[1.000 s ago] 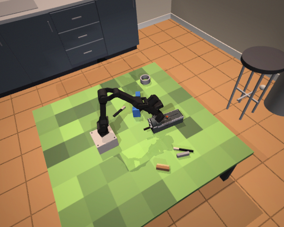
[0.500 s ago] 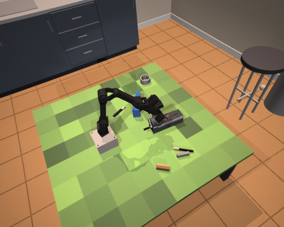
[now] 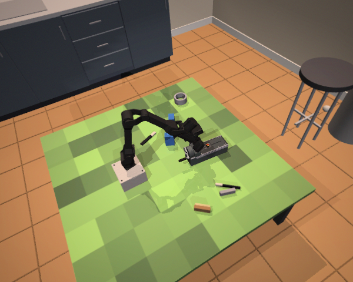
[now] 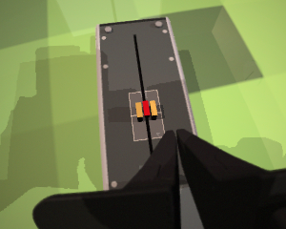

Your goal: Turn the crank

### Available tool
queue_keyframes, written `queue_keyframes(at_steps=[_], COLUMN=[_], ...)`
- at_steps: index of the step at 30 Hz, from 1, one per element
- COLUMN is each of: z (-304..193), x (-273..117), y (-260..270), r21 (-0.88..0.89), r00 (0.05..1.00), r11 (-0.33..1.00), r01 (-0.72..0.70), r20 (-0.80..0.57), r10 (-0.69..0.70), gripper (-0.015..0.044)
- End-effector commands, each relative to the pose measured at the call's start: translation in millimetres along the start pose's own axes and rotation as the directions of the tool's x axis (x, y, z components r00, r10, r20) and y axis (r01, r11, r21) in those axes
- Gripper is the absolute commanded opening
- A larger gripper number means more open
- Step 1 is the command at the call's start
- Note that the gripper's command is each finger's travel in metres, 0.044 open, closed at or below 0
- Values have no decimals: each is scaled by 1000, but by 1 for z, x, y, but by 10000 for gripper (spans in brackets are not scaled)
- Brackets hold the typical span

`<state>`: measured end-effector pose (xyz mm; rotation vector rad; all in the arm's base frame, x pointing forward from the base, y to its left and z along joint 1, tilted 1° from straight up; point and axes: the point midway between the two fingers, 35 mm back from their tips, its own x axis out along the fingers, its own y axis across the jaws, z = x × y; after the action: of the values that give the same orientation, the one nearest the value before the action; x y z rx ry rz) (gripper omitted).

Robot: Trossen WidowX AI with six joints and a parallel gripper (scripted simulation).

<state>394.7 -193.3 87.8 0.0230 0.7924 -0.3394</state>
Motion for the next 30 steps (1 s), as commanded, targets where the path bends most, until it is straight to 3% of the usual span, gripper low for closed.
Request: queue_keyframes(at_steps=[1,12,28,30], z=[0,0,4,14], x=[0,0,-3,-13], y=[0,0,-1,-2], r21=[0,0,0,0], r00=[1000,1000,1000,1000], r11=[1000,1000,1000,1000], r01=[1,0,0,0], r20=[0,0,0,0], r10=[-1,0,0,0], gripper=[0,0,420,440])
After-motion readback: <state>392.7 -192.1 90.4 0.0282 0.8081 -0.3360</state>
